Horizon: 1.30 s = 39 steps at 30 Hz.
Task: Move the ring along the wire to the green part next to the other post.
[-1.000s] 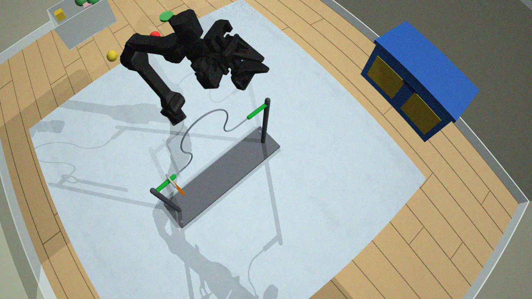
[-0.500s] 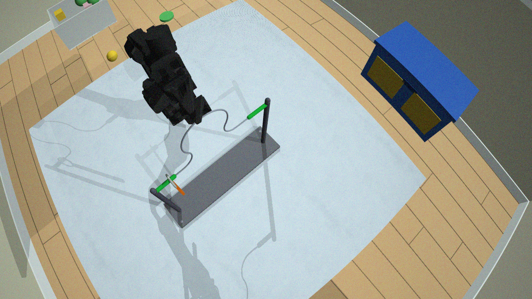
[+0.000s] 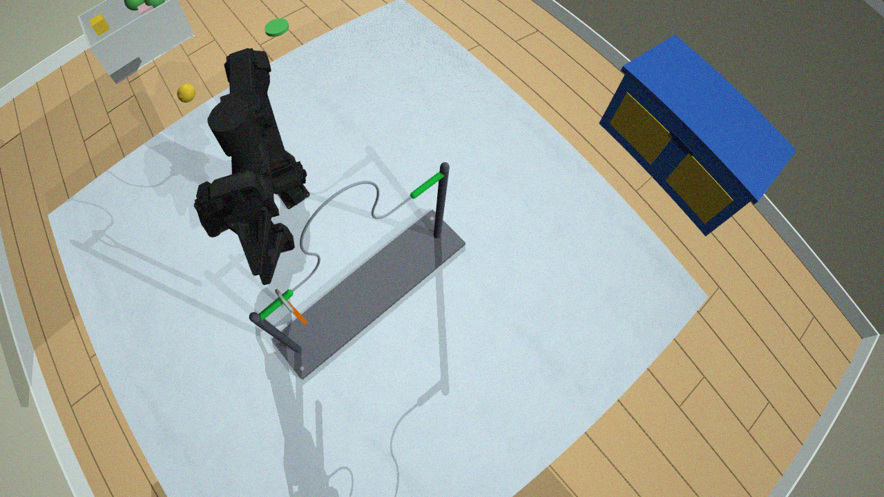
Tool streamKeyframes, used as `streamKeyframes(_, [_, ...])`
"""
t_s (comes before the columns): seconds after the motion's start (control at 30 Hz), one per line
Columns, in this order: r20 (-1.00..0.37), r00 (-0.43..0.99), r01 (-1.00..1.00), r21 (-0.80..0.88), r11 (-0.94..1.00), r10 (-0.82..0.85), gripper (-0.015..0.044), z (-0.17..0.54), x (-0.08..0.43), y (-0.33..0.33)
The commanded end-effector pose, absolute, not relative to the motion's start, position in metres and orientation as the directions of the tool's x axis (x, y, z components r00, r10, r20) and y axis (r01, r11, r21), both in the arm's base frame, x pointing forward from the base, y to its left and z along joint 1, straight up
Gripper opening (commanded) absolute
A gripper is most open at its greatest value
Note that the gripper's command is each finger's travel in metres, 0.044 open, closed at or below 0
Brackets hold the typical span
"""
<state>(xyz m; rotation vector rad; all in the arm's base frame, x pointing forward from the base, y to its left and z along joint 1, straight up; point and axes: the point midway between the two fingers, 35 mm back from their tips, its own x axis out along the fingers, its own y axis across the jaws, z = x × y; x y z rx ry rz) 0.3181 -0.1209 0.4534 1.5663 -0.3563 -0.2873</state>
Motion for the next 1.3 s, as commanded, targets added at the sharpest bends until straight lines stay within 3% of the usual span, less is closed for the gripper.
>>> streamKeyframes(0.0, [-0.017, 0.907, 0.032, 0.999, 0.029, -0.420, 0.0160, 0.425, 0.324, -0.146])
streamKeyframes(0.4, [-0.068, 0.898, 0.165, 0.968, 0.189, -0.435, 0.0160, 0.372, 0.325, -0.201])
streamKeyframes(0.6, [-0.090, 0.896, 0.278, 0.877, 0.391, -0.435, 0.0160, 0.321, 0.316, -0.241])
streamKeyframes(0.93, [-0.077, 0.949, 0.288, 0.604, 0.743, -0.305, 0.0160, 0.238, 0.301, -0.258])
streamKeyframes(1.27, [-0.058, 0.986, 0.163, 0.200, 0.966, -0.154, 0.0160, 0.162, 0.261, -0.235])
